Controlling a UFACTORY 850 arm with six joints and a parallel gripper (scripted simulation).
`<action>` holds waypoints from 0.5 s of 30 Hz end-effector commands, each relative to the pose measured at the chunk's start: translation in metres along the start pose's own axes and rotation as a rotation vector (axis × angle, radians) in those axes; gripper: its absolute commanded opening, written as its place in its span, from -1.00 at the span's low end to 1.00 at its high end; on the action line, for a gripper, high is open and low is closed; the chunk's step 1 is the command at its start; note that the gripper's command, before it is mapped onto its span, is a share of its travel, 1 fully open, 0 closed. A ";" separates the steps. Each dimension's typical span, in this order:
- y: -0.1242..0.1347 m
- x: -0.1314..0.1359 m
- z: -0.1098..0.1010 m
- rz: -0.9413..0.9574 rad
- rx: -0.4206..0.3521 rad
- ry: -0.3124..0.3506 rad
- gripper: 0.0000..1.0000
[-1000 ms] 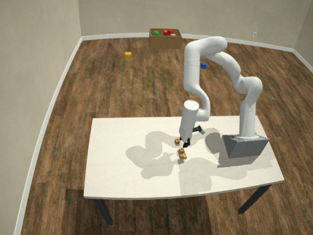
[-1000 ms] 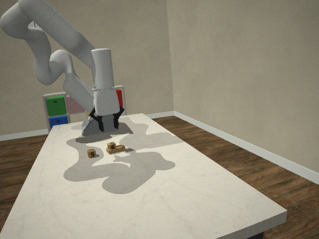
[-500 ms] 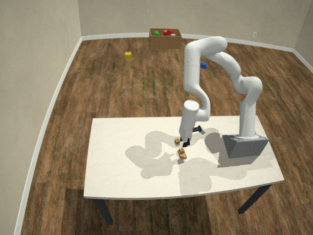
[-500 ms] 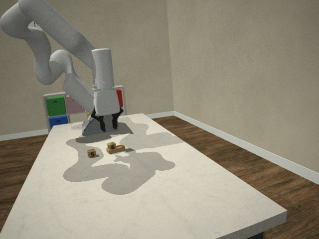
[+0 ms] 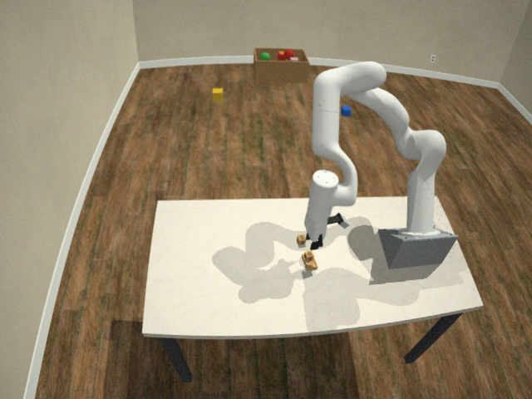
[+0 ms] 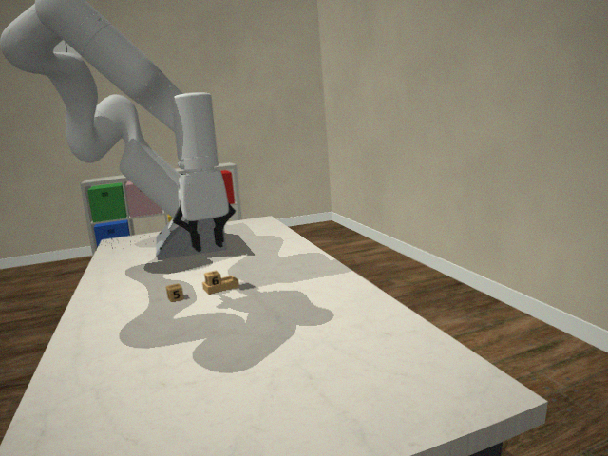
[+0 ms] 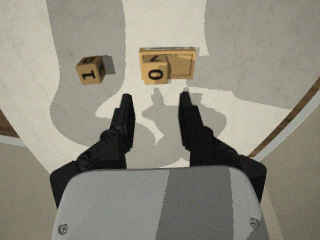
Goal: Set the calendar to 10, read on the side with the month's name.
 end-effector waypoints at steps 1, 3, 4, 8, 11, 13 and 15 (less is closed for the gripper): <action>0.001 0.000 -0.001 0.000 -0.001 0.000 -0.05; 0.001 0.000 -0.001 0.000 -0.001 0.000 -0.05; 0.001 0.000 0.000 0.000 -0.001 0.000 -0.05; 0.001 0.000 0.001 0.000 -0.001 0.000 -0.05; 0.001 0.000 0.002 0.000 -0.001 0.000 -0.05; 0.001 0.000 0.004 0.000 -0.001 0.000 -0.05; 0.001 0.000 0.005 0.000 -0.001 0.000 -0.05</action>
Point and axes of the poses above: the point where the finger pads meet when closed, its own z axis out along the fingers, its own x axis across the jaws, y = z × x, the point moved 9 cm from there along -z, back along the fingers, and after that the axes turned 2 degrees about -z, right-handed, at the moved point
